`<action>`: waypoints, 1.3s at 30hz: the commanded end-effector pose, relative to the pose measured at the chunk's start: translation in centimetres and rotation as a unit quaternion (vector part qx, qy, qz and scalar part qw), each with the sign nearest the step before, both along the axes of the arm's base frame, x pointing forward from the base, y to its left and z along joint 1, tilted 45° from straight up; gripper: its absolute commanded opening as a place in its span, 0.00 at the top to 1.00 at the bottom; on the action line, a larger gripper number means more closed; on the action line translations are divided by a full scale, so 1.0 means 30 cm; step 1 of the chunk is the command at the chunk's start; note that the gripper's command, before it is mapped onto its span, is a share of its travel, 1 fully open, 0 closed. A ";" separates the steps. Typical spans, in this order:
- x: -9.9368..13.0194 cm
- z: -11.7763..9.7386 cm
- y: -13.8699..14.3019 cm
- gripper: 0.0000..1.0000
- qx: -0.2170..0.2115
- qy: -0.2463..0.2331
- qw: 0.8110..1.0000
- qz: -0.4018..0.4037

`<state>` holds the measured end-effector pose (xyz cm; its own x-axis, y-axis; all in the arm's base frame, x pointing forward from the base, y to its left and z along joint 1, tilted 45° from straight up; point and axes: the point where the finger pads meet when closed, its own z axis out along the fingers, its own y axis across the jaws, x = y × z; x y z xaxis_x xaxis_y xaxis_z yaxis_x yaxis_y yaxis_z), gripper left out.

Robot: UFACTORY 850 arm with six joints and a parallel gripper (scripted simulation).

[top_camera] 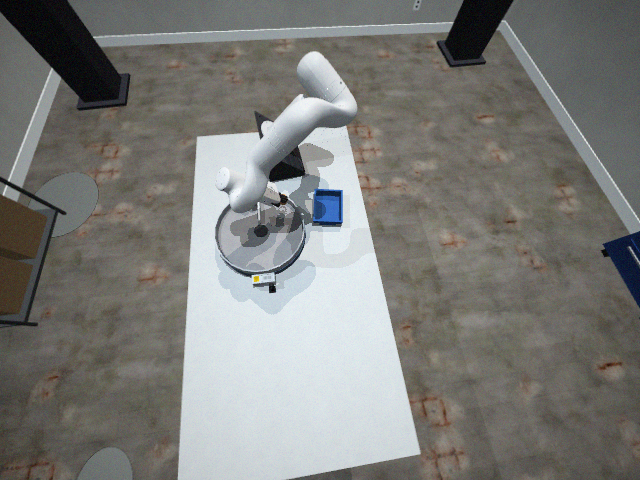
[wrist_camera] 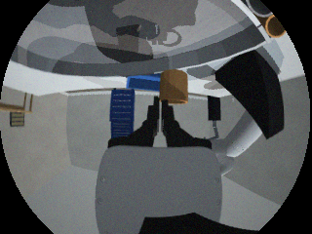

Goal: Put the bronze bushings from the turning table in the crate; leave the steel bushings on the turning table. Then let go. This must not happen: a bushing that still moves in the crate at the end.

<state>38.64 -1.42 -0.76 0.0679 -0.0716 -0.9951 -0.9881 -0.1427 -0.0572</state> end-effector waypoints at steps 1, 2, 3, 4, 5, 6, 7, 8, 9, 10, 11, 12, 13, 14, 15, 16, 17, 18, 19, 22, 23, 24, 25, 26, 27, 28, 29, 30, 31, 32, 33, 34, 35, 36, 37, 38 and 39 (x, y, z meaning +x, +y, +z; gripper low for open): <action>0.016 0.101 0.095 1.00 -0.002 -0.002 1.000 -0.002; 0.017 0.120 0.114 1.00 -0.002 -0.002 1.000 -0.002; 0.017 0.120 0.114 1.00 -0.002 -0.002 1.000 -0.002; 0.017 0.120 0.114 1.00 -0.002 -0.002 1.000 -0.002; 0.020 0.153 0.147 1.00 -0.002 -0.002 1.000 -0.002; 0.023 0.186 0.180 1.00 -0.002 -0.002 1.000 -0.002; 0.025 0.204 0.198 1.00 -0.002 -0.002 1.000 -0.002; 0.026 0.220 0.215 1.00 -0.002 -0.001 1.000 -0.002; 0.028 0.239 0.234 1.00 -0.002 -0.002 1.000 -0.002; 0.030 0.260 0.254 1.00 -0.002 -0.001 1.000 -0.002; 0.032 0.280 0.274 1.00 -0.002 -0.001 1.000 -0.002; 0.033 0.300 0.294 1.00 -0.002 -0.002 1.000 -0.002; 0.035 0.319 0.314 1.00 -0.002 -0.001 1.000 -0.002; 0.037 0.339 0.334 1.00 -0.002 -0.001 1.000 -0.002; 0.039 0.359 0.354 1.00 -0.002 -0.001 1.000 -0.002; 0.040 0.378 0.373 1.00 -0.002 -0.002 1.000 -0.002; 0.042 0.398 0.393 1.00 -0.002 -0.002 1.000 -0.002; 0.044 0.418 0.413 1.00 -0.002 -0.002 1.000 -0.002; 0.045 0.437 0.432 1.00 -0.002 -0.002 1.000 -0.002; 0.047 0.453 0.448 1.00 -0.002 -0.002 1.000 -0.002; 0.048 0.468 0.463 1.00 -0.002 -0.002 1.000 -0.002; 0.049 0.481 0.476 1.00 -0.002 -0.002 1.000 -0.002; 0.050 0.492 0.487 1.00 -0.002 -0.002 1.000 -0.002; 0.051 0.501 0.497 1.00 -0.002 -0.002 1.000 -0.002; 0.052 0.509 0.504 1.00 -0.002 -0.002 1.000 -0.002; 0.052 0.515 0.510 1.00 -0.002 -0.002 1.000 -0.002; 0.053 0.519 0.514 1.00 -0.002 -0.002 1.000 -0.002; 0.053 0.522 0.517 1.00 -0.002 -0.002 1.000 -0.002; 0.053 0.524 0.519 1.00 -0.002 -0.002 1.000 -0.002; 0.053 0.525 0.520 1.00 -0.002 -0.002 1.000 -0.002; 0.053 0.526 0.521 1.00 -0.002 -0.002 1.000 -0.002; 0.053 0.526 0.521 1.00 -0.002 -0.002 1.000 -0.002; 0.053 0.526 0.521 1.00 -0.002 -0.002 1.000 -0.002; 0.053 0.526 0.521 1.00 -0.002 -0.002 1.000 -0.002; 0.053 0.526 0.521 1.00 -0.002 -0.002 1.000 -0.002; 0.053 0.526 0.521 1.00 -0.002 -0.002 1.000 -0.002; 0.053 0.526 0.521 1.00 -0.002 -0.002 1.000 -0.002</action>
<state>40.17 14.22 14.95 0.0692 -0.0760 -0.9947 -0.9885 -0.1396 -0.0581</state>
